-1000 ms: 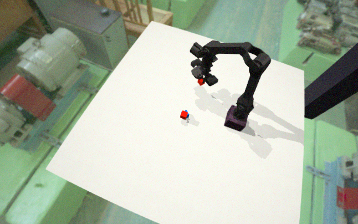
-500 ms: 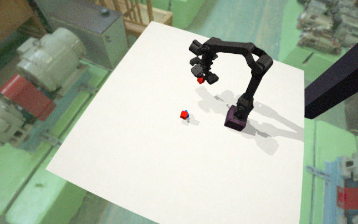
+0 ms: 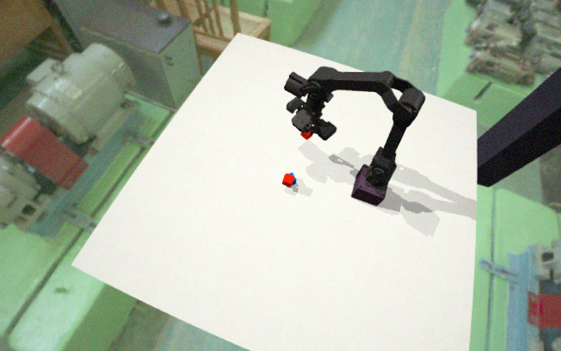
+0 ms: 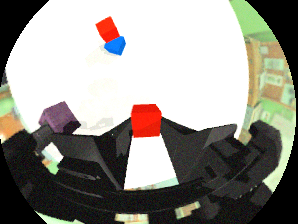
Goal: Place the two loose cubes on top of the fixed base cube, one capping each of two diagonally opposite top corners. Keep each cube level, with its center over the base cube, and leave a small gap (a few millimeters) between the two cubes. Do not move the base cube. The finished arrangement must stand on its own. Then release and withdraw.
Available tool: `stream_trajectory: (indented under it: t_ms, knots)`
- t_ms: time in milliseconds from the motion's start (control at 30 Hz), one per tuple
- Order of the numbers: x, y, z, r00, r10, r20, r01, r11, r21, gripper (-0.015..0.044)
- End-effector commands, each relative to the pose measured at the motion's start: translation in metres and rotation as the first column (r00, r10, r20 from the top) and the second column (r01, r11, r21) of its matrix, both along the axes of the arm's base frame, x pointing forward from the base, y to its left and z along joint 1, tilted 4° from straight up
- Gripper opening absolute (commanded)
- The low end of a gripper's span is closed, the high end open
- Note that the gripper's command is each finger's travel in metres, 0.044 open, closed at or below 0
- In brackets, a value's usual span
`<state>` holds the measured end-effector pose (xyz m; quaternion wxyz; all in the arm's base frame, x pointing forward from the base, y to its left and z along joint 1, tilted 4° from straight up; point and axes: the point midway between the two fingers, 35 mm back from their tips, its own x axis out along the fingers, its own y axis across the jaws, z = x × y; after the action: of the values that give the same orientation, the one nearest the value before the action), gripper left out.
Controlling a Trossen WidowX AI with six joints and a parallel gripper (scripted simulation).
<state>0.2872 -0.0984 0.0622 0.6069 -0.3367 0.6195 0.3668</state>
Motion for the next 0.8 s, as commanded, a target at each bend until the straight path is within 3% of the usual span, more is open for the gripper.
stream_trajectory:
  t_ms: [0,767]
  knots:
    - [0.003,0.012,-0.001,1.000,0.030,0.002,-0.030,1.000,0.005,0.0105]
    - [0.016,0.087,-0.002,0.966,0.257,0.013,-0.257,0.966,0.018,0.0105]
